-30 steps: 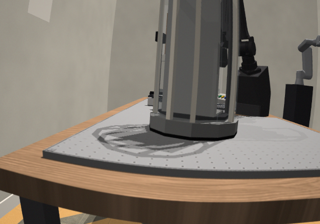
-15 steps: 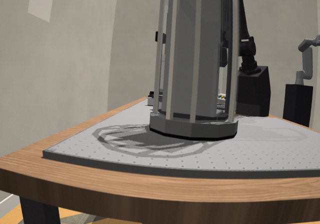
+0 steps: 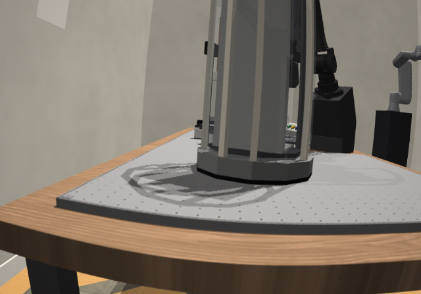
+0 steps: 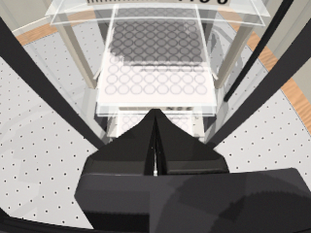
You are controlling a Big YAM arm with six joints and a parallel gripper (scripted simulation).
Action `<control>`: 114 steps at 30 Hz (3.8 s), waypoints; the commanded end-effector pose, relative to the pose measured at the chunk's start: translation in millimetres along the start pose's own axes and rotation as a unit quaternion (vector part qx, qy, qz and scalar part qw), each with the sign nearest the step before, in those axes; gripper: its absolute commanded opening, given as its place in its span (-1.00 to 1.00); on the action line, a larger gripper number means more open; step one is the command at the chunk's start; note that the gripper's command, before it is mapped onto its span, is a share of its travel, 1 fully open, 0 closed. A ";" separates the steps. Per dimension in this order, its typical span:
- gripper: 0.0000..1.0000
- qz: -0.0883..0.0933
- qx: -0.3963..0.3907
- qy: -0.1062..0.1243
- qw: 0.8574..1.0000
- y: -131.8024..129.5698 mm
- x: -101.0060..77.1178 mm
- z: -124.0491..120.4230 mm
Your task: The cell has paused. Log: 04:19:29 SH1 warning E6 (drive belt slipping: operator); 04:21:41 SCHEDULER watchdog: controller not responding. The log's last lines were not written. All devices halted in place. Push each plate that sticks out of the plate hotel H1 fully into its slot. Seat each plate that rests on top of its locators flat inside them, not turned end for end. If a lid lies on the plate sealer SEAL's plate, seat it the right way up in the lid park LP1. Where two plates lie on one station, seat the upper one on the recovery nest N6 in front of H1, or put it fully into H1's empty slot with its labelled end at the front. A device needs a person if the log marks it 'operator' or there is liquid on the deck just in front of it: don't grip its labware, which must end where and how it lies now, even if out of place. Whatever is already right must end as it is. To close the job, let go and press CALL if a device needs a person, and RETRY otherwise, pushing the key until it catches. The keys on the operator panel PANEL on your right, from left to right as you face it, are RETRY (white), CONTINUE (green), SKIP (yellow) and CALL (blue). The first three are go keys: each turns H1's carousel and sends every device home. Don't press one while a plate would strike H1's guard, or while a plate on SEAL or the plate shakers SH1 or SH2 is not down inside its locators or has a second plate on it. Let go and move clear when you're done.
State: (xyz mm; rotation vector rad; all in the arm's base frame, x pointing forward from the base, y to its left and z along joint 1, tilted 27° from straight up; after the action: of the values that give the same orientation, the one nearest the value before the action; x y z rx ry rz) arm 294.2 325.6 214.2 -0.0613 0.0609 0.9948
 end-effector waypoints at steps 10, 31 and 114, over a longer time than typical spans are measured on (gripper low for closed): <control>-1.00 0.002 0.006 -0.010 1.000 1.4 14.6 14.8; -1.00 0.005 0.006 -0.006 1.000 4.1 21.5 15.0; -1.00 -0.004 -0.001 -0.021 1.000 -6.1 -37.0 -7.8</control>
State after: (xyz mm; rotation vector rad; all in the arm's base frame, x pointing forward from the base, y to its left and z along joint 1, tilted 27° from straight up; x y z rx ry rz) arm 280.8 297.0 199.7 -0.0576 0.0615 0.9917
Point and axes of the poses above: the point where the finger pads meet when closed, its own x axis out along the fingers, its own y axis across the jaws, z = x × y, the point moved 6 cm from there along -x, back along the fingers, and after that the axes turned 9 degrees about x, right-handed, at the moved point
